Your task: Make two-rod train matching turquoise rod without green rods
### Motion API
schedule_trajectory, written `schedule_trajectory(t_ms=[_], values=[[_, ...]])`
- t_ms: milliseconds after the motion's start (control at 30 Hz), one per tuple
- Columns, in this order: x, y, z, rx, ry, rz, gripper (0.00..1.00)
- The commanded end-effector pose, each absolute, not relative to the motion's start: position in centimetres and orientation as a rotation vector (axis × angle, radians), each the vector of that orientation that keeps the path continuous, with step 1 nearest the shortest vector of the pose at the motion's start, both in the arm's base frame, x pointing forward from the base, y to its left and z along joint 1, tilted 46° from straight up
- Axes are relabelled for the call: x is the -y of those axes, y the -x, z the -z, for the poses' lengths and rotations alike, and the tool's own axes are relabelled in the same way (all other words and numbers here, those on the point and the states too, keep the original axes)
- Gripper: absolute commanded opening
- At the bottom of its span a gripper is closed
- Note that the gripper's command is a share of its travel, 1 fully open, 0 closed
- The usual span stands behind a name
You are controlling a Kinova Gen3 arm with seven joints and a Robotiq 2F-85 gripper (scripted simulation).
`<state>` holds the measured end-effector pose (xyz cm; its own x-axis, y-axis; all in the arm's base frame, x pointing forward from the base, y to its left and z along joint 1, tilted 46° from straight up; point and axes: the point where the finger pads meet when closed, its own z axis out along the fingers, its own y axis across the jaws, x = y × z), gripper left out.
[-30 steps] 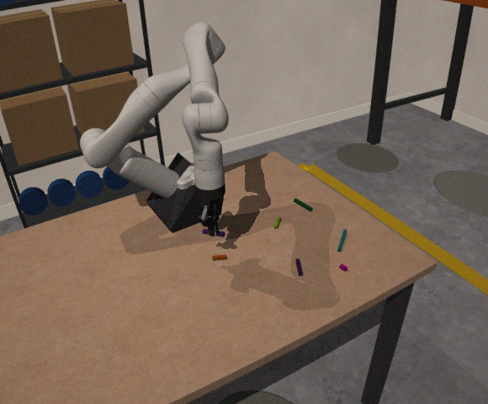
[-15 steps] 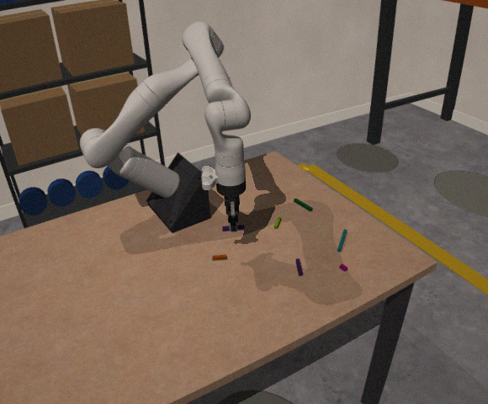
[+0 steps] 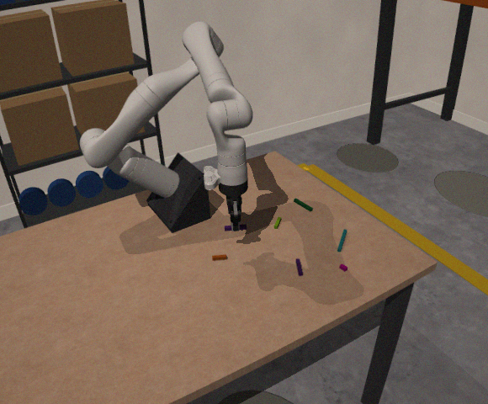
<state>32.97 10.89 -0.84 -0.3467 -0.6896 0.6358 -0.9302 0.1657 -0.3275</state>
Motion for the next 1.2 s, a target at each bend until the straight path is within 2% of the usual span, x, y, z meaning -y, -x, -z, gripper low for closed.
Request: schedule_trajectory(t_ms=[0, 1167], values=[[-11.0, -33.0, 0.8, 2.109, -1.546, -0.984, 0.05], [-5.1, -34.3, 6.7, 2.107, -1.549, -0.986, 0.05]])
